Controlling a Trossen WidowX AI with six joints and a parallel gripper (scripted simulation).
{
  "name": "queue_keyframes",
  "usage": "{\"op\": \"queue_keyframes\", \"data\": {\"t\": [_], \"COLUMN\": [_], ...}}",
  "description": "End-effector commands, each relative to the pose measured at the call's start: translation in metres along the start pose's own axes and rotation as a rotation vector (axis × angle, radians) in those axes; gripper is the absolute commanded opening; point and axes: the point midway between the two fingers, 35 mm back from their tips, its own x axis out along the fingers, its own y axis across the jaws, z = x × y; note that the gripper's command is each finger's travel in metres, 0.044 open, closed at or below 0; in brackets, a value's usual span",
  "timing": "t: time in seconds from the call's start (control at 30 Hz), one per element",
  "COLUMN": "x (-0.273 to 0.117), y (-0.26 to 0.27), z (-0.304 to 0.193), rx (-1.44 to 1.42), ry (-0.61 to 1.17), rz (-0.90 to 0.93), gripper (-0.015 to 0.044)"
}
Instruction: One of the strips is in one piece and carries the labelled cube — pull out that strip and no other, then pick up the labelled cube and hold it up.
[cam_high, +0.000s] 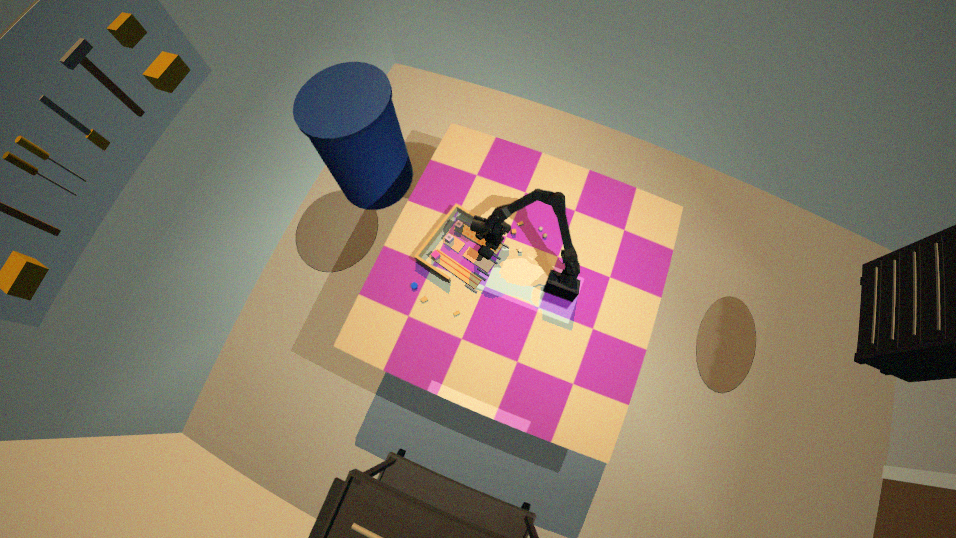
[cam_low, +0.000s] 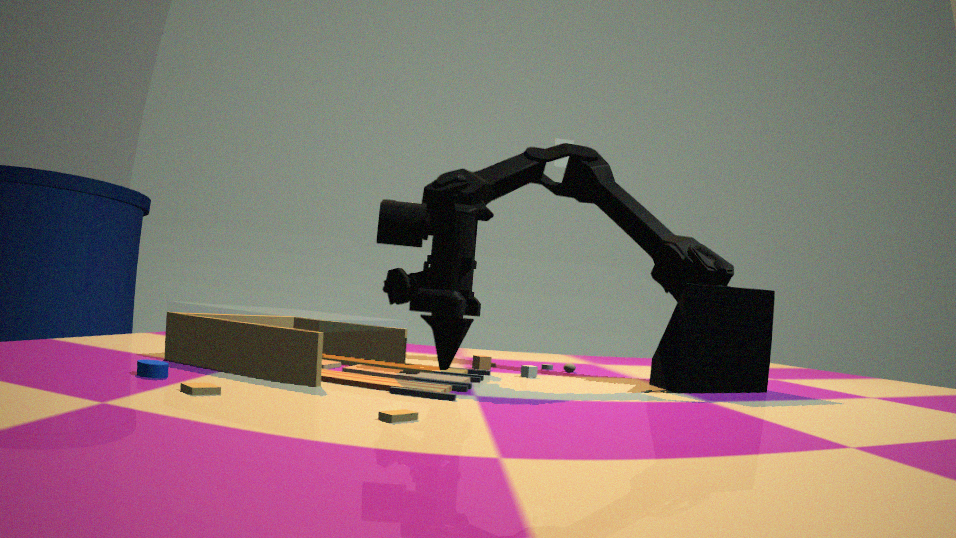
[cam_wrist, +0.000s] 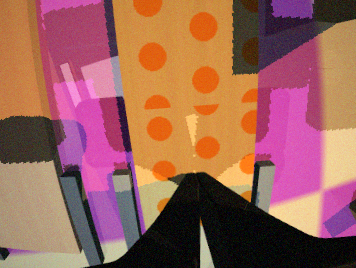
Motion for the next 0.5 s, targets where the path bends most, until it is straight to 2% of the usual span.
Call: {"op": "queue_keyframes", "data": {"t": [0.0,0.47], "x": [0.0025,0.0039], "y": [-0.0004,-0.0001], "z": [-0.0003,0.0005], "rx": [-0.004,-0.004], "ry": [0.003,0.003], "rz": [-0.003,-0.003], "gripper": [0.0,0.0]}}
